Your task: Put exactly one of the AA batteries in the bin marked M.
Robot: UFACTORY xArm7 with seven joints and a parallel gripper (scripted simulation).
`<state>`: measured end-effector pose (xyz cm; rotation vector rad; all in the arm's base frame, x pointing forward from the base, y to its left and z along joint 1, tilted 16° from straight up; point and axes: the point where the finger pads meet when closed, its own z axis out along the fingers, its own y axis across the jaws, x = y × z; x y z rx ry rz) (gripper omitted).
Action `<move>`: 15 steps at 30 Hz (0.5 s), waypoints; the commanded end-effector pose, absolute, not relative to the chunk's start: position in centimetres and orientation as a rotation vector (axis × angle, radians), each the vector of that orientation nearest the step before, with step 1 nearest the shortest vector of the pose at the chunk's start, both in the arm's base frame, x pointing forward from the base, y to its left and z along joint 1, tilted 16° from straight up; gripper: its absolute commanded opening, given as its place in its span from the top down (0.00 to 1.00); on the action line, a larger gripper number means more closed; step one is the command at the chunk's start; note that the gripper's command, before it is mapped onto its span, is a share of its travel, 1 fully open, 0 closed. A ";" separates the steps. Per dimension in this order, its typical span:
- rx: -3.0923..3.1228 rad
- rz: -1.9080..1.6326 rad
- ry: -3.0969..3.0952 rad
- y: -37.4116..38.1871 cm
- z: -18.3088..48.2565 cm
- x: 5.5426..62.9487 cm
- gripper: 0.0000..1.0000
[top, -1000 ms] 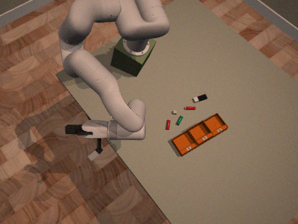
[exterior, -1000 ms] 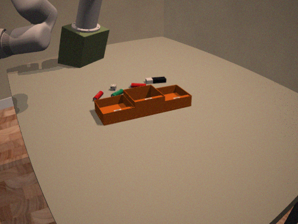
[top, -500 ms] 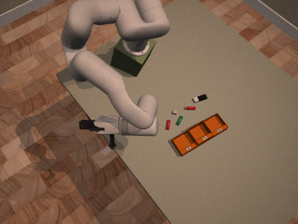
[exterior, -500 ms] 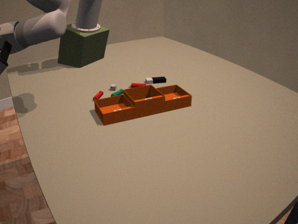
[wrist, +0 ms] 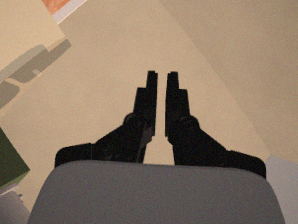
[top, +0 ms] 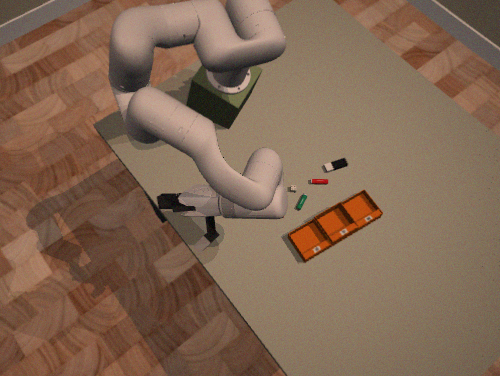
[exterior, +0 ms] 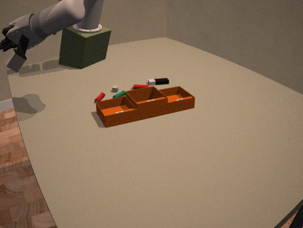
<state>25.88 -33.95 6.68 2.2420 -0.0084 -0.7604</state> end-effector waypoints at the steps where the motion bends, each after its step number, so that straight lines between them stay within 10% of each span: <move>1: 2.268 -0.752 -0.013 -32.4 6.9 26.2 0.93; 15: 2.404 -0.691 -0.002 -27.6 7.4 27.3 0.93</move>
